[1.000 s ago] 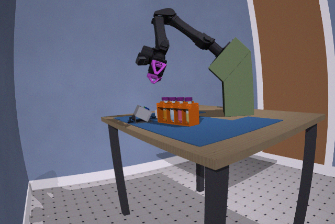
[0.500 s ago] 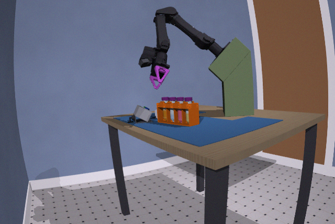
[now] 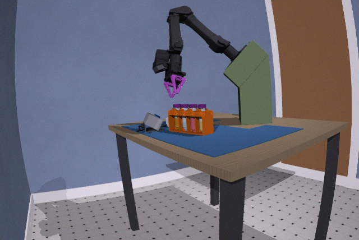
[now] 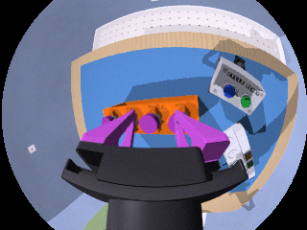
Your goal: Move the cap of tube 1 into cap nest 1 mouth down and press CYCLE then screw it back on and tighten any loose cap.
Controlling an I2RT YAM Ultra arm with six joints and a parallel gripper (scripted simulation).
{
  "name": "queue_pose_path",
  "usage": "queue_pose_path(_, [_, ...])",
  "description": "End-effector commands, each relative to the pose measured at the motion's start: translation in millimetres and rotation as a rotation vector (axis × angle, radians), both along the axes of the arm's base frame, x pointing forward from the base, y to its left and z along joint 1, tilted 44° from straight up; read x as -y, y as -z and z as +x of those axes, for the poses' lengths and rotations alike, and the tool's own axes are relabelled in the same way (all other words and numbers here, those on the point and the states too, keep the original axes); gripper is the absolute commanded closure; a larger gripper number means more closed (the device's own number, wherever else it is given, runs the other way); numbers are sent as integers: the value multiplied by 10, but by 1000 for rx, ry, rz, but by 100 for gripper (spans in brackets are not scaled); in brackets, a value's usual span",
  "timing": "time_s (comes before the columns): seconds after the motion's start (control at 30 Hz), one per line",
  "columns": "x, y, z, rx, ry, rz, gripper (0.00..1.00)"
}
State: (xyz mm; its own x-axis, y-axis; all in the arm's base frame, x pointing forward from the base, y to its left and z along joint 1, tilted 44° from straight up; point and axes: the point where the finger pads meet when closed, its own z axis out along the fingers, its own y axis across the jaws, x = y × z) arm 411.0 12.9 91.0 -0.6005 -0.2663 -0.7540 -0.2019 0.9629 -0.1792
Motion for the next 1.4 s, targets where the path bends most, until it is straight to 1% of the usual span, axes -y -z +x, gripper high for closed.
queue_pose_path(0.0, [162, 52, -99, -27, 21, -78, 51])
queue_pose_path(0.03, [162, 52, -99, -27, 21, -78, 51])
queue_pose_path(0.13, [282, 83, -184, -65, 56, -164, 51])
queue_pose_path(0.17, [322, 94, -212, -70, 61, -176, 51])
queue_pose_path(0.23, [322, 94, -212, -70, 61, -176, 51])
queue_pose_path(0.33, [438, 120, -305, -112, 93, -261, 51])
queue_pose_path(0.37, [477, 129, -335, -119, 97, -274, 51])
queue_pose_path(0.43, [554, 146, -396, -119, 97, -274, 51])
queue_pose_path(0.47, [559, 148, -400, -119, 97, -274, 51])
queue_pose_path(0.57, [670, 166, -501, -165, 125, -359, 51])
queue_pose_path(0.6, [706, 172, -535, -173, 129, -372, 51])
queue_pose_path(0.67, [748, 179, -573, -173, 129, -372, 51])
queue_pose_path(0.73, [865, 192, -692, -190, 138, -400, 51])
queue_pose_path(0.8, [865, 192, -692, -190, 138, -400, 51])
queue_pose_path(0.83, [923, 198, -752, -198, 142, -414, 51])
queue_pose_path(0.97, [930, 200, -758, -232, 157, -470, 51])
queue_pose_path(1.27, [929, 200, -758, -232, 157, -470, 51])
queue_pose_path(1.3, [852, 228, -741, -218, 217, -412, 51])
queue_pose_path(1.37, [852, 228, -741, -218, 217, -412, 51])
